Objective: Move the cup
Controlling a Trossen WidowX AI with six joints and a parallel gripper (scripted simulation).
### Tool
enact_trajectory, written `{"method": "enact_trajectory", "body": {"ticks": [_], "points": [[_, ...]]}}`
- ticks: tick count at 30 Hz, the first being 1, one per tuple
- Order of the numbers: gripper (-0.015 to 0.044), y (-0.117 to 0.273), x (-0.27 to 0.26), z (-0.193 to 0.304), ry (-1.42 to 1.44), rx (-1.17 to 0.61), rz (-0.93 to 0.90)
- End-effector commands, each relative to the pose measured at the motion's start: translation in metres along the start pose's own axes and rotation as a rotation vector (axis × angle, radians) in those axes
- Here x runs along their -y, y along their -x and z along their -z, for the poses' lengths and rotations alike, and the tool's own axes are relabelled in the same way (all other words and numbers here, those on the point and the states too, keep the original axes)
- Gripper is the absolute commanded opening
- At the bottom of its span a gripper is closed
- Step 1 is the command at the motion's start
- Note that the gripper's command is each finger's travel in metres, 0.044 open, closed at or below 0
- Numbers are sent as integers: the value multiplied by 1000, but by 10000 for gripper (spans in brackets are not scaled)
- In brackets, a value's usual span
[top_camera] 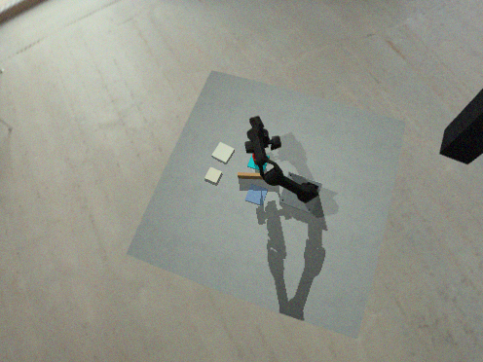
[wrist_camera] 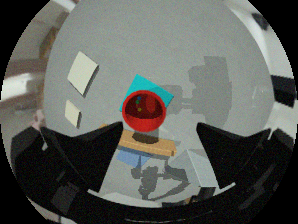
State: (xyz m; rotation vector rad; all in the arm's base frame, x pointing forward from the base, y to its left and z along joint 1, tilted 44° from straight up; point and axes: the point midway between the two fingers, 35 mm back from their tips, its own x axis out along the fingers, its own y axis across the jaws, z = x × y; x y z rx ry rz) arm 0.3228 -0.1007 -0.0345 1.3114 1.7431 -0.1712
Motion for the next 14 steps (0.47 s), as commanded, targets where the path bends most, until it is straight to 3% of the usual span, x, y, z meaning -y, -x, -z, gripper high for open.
{"method": "enact_trajectory", "body": {"ticks": [1,14], "points": [[440,15,0,-1,5,4,3],[440,30,-1,-1,2,5,0]]}}
